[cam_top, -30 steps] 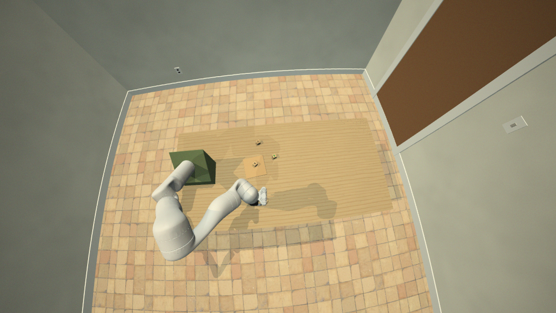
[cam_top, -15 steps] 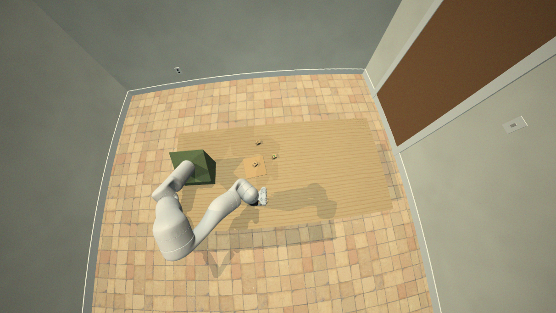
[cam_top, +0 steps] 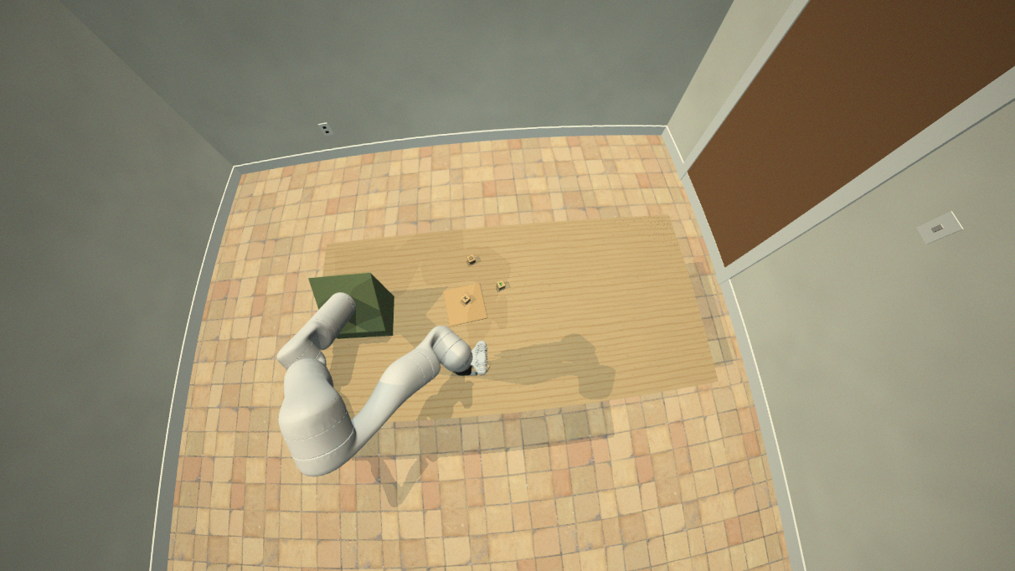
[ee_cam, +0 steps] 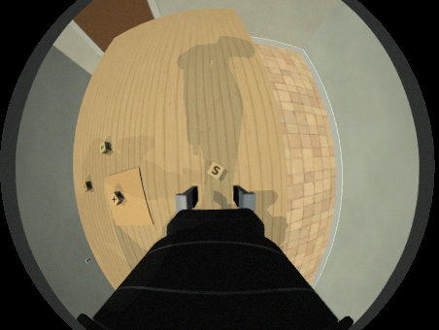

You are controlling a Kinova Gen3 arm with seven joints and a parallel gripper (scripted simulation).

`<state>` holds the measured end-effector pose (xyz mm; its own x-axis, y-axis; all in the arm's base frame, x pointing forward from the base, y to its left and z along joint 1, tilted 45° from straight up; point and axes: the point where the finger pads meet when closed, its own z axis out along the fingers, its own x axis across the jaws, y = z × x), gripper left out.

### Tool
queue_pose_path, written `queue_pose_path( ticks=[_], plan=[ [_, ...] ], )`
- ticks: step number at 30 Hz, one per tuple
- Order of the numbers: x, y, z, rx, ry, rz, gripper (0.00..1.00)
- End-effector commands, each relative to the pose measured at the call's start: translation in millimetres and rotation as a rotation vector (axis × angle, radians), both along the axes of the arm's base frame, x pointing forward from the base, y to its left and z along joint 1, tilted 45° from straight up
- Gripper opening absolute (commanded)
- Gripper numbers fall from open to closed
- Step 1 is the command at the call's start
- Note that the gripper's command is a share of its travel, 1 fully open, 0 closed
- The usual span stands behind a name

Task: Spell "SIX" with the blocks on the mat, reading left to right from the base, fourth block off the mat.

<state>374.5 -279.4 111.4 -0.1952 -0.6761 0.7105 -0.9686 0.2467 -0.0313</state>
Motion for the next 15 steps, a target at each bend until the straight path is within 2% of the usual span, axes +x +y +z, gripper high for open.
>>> queue_pose_path(
  ticks=[1,11,15],
  plan=[
    [0.7,1,0.3,0.000,-0.001,0.001,1.00],
    [1.4,1,-0.2,0.000,0.000,0.002,1.00],
    [16.9,14,-9.7,-0.003,0.012,0.025,1.00]
  ],
)
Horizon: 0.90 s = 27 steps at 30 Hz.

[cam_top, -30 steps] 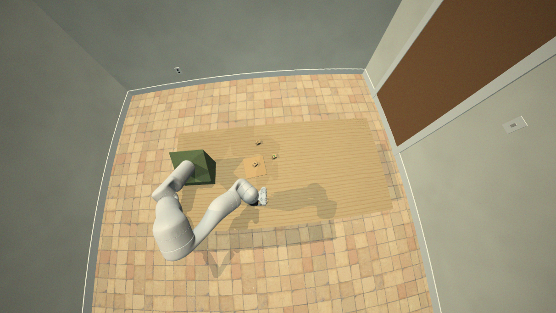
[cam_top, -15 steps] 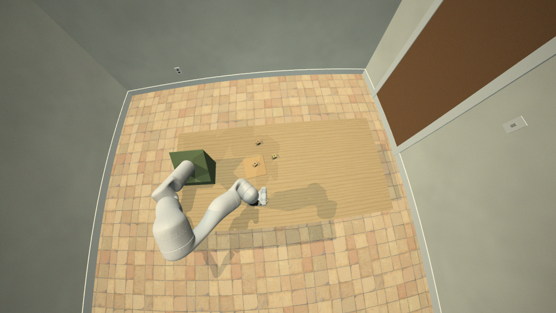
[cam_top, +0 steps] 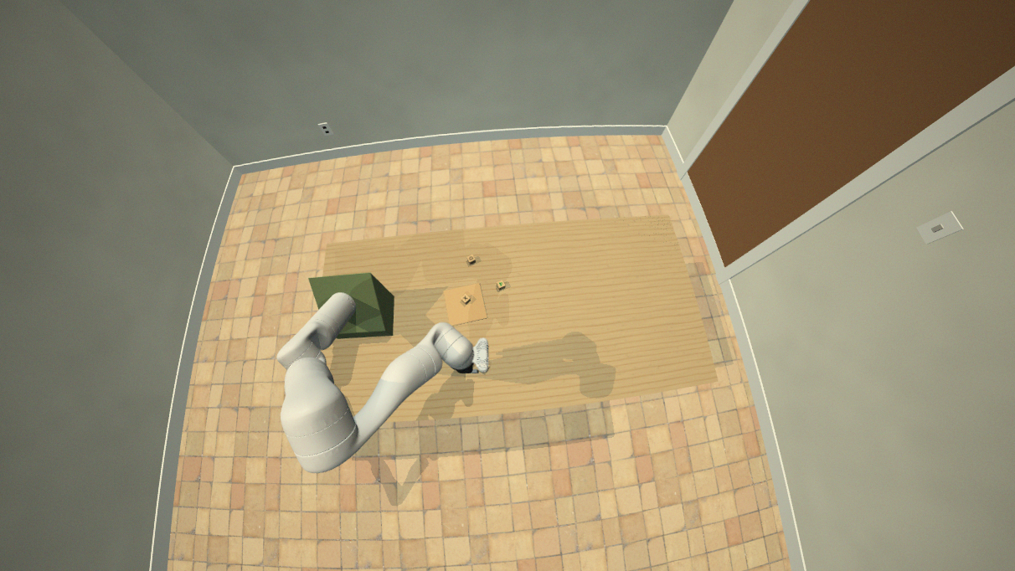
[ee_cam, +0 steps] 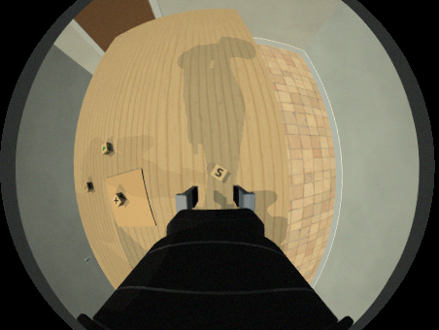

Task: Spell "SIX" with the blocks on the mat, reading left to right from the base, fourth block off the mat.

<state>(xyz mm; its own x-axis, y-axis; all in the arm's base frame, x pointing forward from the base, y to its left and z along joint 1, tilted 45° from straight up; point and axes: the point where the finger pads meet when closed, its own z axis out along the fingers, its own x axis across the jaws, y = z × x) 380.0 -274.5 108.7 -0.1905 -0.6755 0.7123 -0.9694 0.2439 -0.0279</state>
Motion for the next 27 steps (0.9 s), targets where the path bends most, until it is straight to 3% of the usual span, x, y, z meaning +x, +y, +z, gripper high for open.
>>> queue_pose_path(
  ticks=[1,7,9,11,13,18,23,27],
  plan=[
    [19.0,17,-12.4,-0.003,0.015,0.034,1.00],
    [70.7,89,-65.6,-0.002,0.075,0.127,1.00],
    [81.6,114,-85.2,0.002,0.095,0.153,1.00],
    [81.6,114,-85.2,0.002,0.095,0.153,1.00],
    [92.4,155,-117.2,0.011,0.129,0.191,1.00],
    [95.0,216,-166.3,0.029,0.184,0.239,1.00],
    [81.9,277,-218.3,0.051,0.247,0.277,1.00],
    [71.4,302,-240.7,0.061,0.277,0.290,1.00]
  ],
)
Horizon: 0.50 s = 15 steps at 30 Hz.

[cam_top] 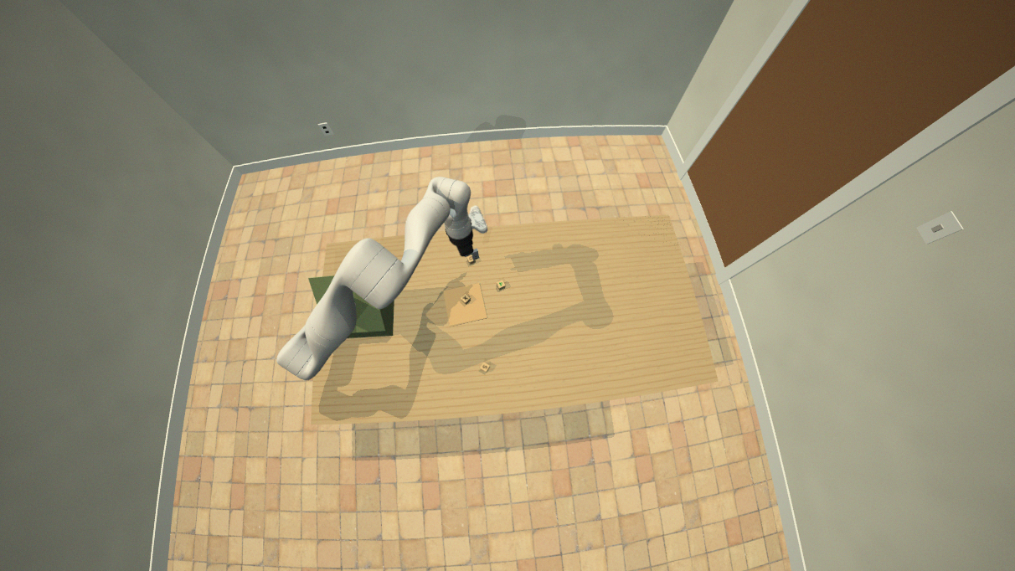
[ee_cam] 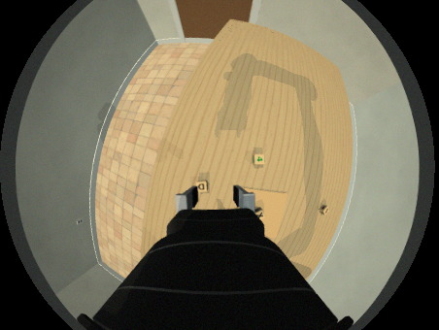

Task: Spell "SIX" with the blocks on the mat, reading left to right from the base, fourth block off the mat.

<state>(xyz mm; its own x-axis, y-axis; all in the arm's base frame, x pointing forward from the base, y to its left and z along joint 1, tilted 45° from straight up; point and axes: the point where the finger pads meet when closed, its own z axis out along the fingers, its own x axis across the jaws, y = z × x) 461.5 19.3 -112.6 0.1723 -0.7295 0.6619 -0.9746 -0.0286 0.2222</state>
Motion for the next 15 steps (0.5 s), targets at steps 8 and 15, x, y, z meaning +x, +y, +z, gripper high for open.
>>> queue_pose_path(
  ticks=[8,15],
  plan=[
    [-15.8,19,-29.6,-0.010,0.043,0.029,1.00],
    [-15.8,19,-29.6,-0.010,0.043,0.029,1.00]
  ],
)
